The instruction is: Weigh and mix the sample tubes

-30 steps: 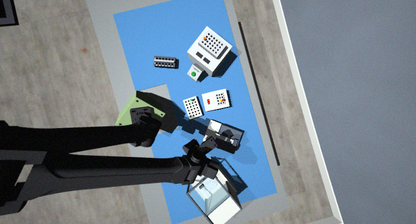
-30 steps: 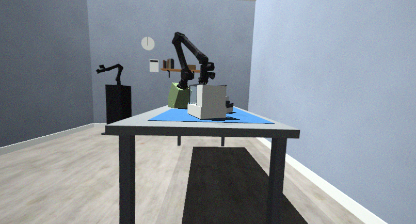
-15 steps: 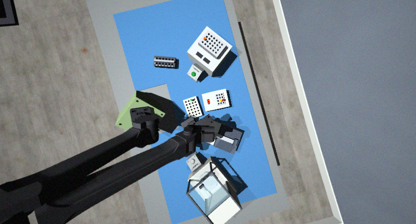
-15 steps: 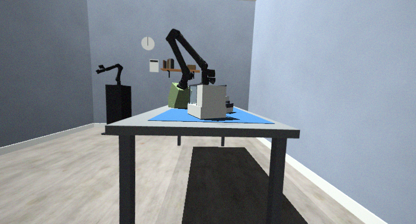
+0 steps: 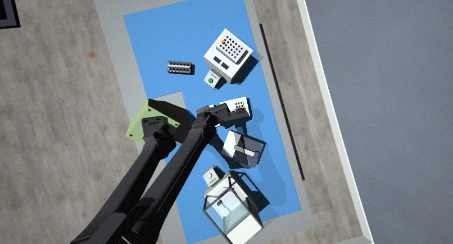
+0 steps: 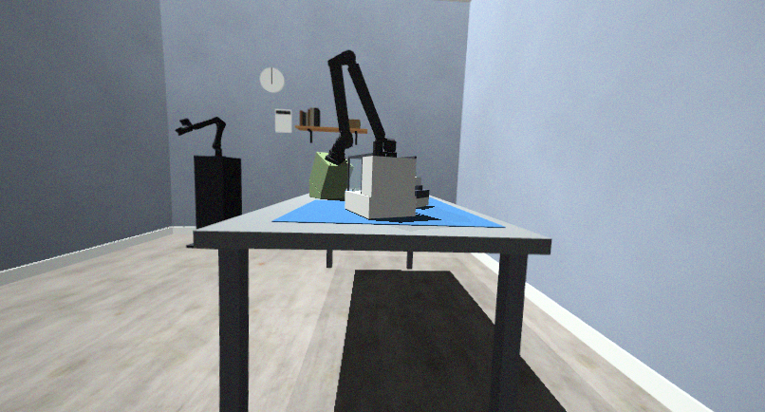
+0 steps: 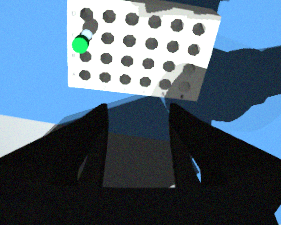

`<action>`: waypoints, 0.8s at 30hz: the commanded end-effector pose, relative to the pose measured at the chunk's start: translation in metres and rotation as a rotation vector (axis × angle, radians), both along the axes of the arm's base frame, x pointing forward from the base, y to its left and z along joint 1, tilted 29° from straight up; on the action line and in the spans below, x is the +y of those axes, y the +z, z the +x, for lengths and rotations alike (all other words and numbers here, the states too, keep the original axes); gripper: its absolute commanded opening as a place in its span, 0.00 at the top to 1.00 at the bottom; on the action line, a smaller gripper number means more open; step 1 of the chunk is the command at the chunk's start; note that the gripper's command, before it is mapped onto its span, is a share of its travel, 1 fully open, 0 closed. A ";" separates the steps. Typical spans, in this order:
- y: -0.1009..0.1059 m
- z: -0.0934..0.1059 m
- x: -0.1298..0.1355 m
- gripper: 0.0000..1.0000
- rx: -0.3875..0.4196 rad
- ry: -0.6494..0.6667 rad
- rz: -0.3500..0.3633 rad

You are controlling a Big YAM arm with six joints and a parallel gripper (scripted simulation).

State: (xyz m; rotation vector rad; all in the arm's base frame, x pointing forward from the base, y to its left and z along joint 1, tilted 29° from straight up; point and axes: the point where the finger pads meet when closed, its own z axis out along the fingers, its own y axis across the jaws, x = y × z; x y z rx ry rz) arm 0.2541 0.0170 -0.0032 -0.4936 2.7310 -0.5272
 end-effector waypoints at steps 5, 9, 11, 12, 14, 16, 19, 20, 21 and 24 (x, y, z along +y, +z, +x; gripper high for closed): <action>-0.038 0.023 0.055 0.64 -0.063 -0.109 0.047; -0.041 0.026 0.052 0.64 -0.063 -0.131 0.047; -0.033 0.029 0.052 0.64 -0.085 -0.136 0.061; -0.033 0.029 0.052 0.64 -0.085 -0.136 0.061; -0.036 0.022 0.048 0.64 -0.072 -0.135 0.054; -0.037 0.018 0.045 0.64 -0.065 -0.135 0.051; -0.037 0.015 0.043 0.64 -0.058 -0.135 0.047; -0.037 0.014 0.042 0.64 -0.056 -0.135 0.045; -0.037 0.014 0.041 0.64 -0.054 -0.135 0.044; -0.037 0.012 0.040 0.64 -0.048 -0.135 0.041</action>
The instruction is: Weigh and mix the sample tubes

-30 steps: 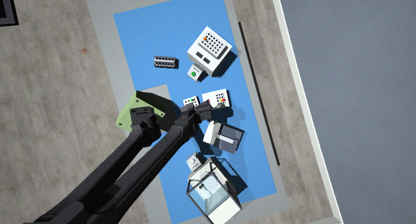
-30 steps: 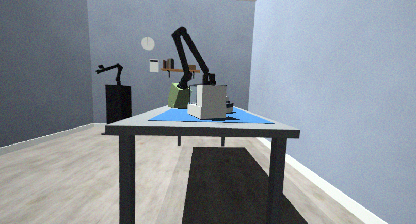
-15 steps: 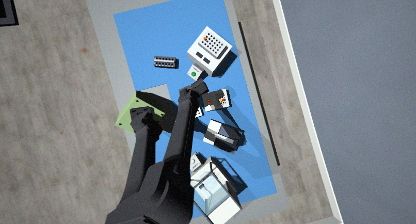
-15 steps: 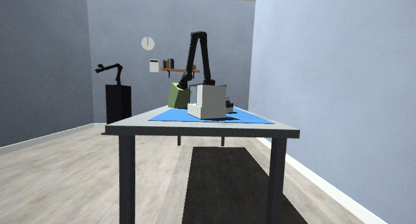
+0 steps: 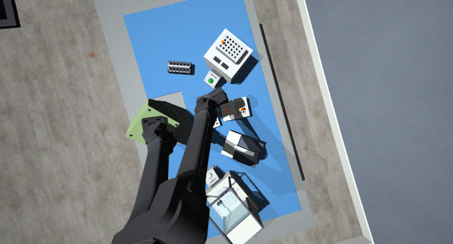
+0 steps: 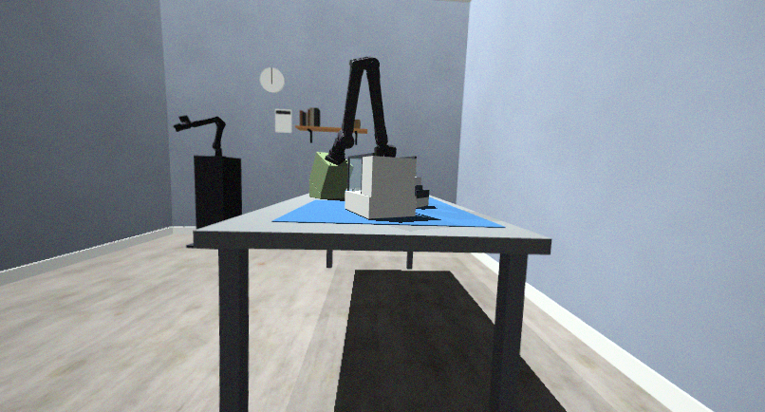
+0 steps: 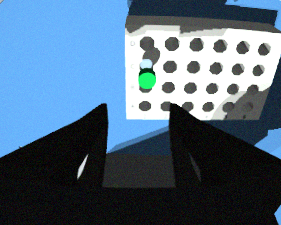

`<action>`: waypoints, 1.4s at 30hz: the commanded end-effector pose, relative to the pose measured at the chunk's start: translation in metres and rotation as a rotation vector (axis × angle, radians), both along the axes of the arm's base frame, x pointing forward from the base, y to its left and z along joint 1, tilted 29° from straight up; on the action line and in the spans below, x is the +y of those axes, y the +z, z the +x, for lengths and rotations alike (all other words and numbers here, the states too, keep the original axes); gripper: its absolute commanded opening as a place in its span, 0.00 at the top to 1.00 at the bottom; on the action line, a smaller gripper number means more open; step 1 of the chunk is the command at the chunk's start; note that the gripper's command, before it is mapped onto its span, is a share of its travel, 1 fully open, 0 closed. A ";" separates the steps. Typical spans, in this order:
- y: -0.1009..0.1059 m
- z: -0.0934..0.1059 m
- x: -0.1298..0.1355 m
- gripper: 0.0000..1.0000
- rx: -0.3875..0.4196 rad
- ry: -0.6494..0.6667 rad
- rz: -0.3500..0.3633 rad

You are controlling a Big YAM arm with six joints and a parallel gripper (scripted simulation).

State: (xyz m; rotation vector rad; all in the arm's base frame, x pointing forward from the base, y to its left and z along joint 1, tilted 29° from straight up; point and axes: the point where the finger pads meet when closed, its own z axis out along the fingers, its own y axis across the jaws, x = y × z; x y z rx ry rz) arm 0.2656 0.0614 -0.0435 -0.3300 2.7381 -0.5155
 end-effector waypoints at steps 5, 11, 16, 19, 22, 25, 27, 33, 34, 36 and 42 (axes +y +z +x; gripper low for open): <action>0.004 -0.001 -0.006 0.64 -0.004 -0.019 0.005; 0.004 -0.003 -0.008 0.64 0.001 -0.011 0.000; 0.005 -0.002 -0.008 0.64 -0.001 -0.010 0.001; 0.005 -0.004 -0.009 0.64 0.001 -0.010 0.000; 0.005 -0.002 -0.008 0.64 0.003 -0.010 -0.001; 0.005 -0.002 -0.008 0.64 0.003 -0.010 -0.001; 0.005 -0.002 -0.008 0.64 0.003 -0.010 -0.001; 0.005 -0.002 -0.008 0.64 0.003 -0.010 -0.001; 0.005 -0.002 -0.008 0.64 0.003 -0.010 -0.001; 0.005 -0.002 -0.008 0.64 0.003 -0.010 -0.001; 0.005 -0.002 -0.008 0.64 0.003 -0.010 -0.001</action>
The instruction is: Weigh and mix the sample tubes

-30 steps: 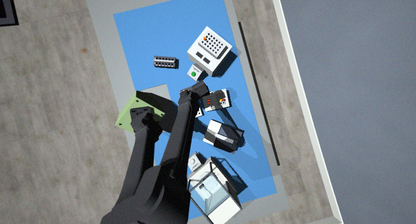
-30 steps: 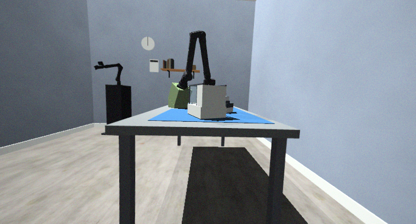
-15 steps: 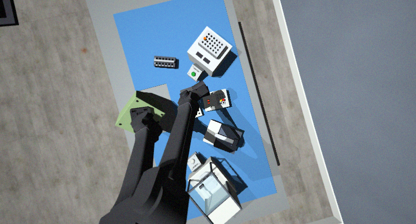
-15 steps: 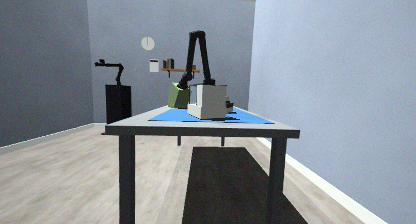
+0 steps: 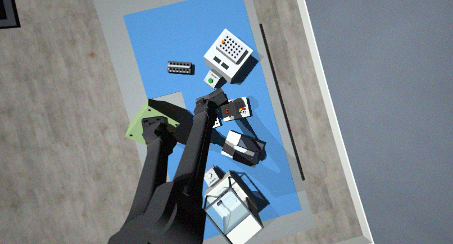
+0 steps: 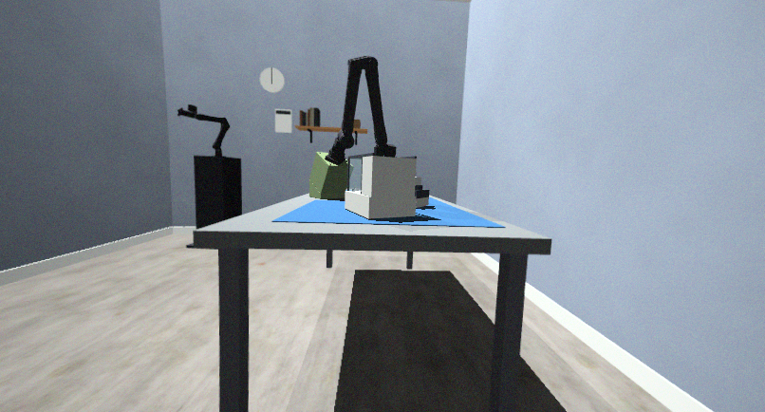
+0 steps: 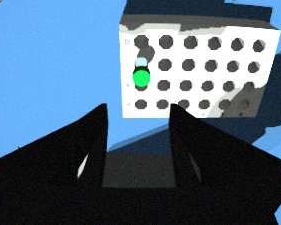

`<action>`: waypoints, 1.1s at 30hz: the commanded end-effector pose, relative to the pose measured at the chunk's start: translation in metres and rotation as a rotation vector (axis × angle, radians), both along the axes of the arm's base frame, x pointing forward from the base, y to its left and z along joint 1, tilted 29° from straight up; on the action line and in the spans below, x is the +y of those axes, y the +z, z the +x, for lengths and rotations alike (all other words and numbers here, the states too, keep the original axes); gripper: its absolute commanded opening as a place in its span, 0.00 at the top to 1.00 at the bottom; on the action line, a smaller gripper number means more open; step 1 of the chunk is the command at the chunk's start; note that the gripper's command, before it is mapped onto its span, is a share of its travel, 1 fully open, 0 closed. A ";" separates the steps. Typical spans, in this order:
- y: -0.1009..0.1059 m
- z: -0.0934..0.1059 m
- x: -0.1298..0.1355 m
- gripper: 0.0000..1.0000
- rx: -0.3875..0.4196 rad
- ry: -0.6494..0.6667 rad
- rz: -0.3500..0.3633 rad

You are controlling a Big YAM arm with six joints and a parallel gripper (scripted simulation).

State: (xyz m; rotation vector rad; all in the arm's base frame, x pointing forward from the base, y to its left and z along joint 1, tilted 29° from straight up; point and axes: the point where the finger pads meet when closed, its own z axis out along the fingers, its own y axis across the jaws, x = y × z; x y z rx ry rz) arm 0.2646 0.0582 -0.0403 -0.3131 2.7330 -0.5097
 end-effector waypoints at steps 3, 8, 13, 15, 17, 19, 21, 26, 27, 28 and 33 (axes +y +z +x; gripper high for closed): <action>0.002 -0.001 -0.005 0.64 0.012 -0.001 -0.007; 0.002 -0.001 -0.005 0.64 0.012 -0.001 -0.007; 0.002 -0.001 -0.005 0.64 0.012 -0.001 -0.007; 0.002 -0.001 -0.005 0.64 0.012 -0.001 -0.007; 0.002 -0.001 -0.005 0.64 0.012 -0.001 -0.007; 0.002 -0.001 -0.005 0.64 0.012 -0.001 -0.007; 0.002 -0.001 -0.005 0.64 0.012 -0.001 -0.007; -0.011 0.000 -0.008 0.64 0.014 0.000 -0.007; -0.012 0.001 -0.008 0.64 0.014 0.000 -0.007; -0.013 0.003 -0.008 0.64 0.012 0.000 -0.006; -0.018 0.004 -0.010 0.64 0.012 -0.001 -0.007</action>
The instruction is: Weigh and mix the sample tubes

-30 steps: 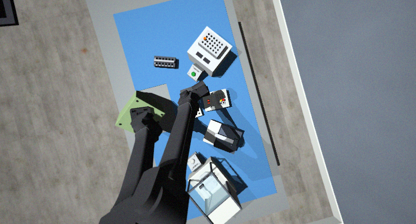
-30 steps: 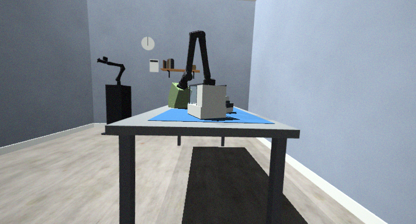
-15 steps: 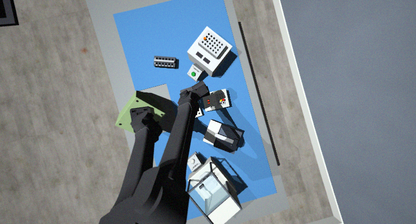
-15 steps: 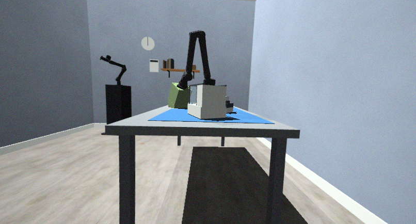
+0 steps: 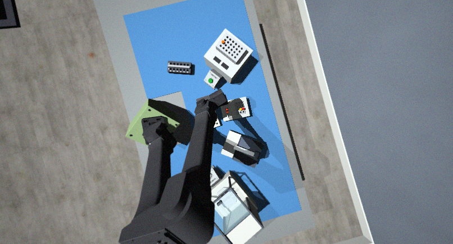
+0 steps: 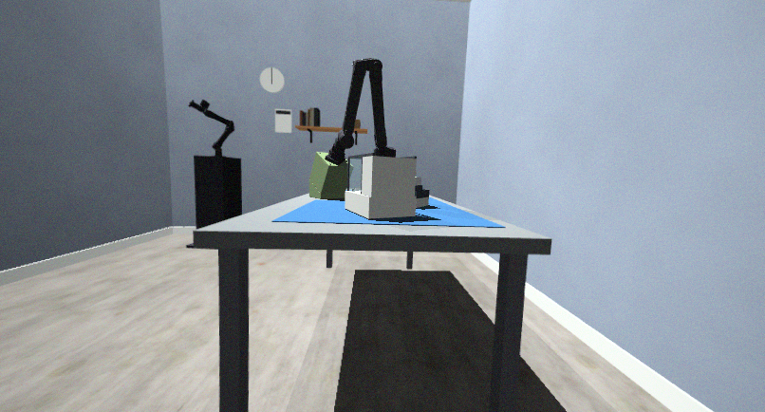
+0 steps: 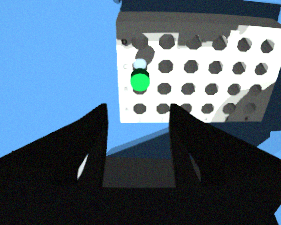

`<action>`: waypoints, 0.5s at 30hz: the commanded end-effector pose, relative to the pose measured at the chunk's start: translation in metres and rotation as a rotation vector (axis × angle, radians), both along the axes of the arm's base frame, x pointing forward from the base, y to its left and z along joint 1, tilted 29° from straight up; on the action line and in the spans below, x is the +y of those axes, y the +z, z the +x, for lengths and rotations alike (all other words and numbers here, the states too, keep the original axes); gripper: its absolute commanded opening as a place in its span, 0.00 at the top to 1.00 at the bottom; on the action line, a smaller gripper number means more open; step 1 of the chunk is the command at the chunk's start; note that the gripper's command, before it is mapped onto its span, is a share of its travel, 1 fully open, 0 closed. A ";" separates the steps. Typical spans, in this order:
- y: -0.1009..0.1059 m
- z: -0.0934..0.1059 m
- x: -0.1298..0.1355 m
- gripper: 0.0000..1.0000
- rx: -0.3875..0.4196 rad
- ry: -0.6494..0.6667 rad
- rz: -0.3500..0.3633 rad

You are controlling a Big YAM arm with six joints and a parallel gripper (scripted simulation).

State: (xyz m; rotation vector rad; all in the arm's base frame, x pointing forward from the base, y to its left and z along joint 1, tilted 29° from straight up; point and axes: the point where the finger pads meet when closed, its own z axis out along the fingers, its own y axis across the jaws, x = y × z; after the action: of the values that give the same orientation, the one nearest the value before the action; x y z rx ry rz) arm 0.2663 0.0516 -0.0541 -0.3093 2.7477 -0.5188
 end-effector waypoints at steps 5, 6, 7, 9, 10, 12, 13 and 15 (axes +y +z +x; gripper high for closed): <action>-0.012 0.005 -0.006 0.64 0.000 0.007 -0.001; -0.013 0.005 -0.007 0.64 0.000 0.007 -0.001; -0.015 0.006 -0.008 0.64 0.000 0.007 -0.002; -0.018 0.007 -0.009 0.64 0.000 0.007 -0.002; -0.019 0.008 -0.009 0.64 0.000 0.007 -0.001; -0.022 0.009 -0.010 0.64 0.000 0.007 -0.001; -0.023 0.010 -0.010 0.64 -0.001 0.007 -0.001; -0.023 0.010 -0.011 0.64 -0.001 0.007 -0.002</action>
State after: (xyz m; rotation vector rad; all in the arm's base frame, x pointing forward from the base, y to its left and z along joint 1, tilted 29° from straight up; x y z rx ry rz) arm 0.2749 0.0449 -0.0738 -0.3067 2.7468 -0.5171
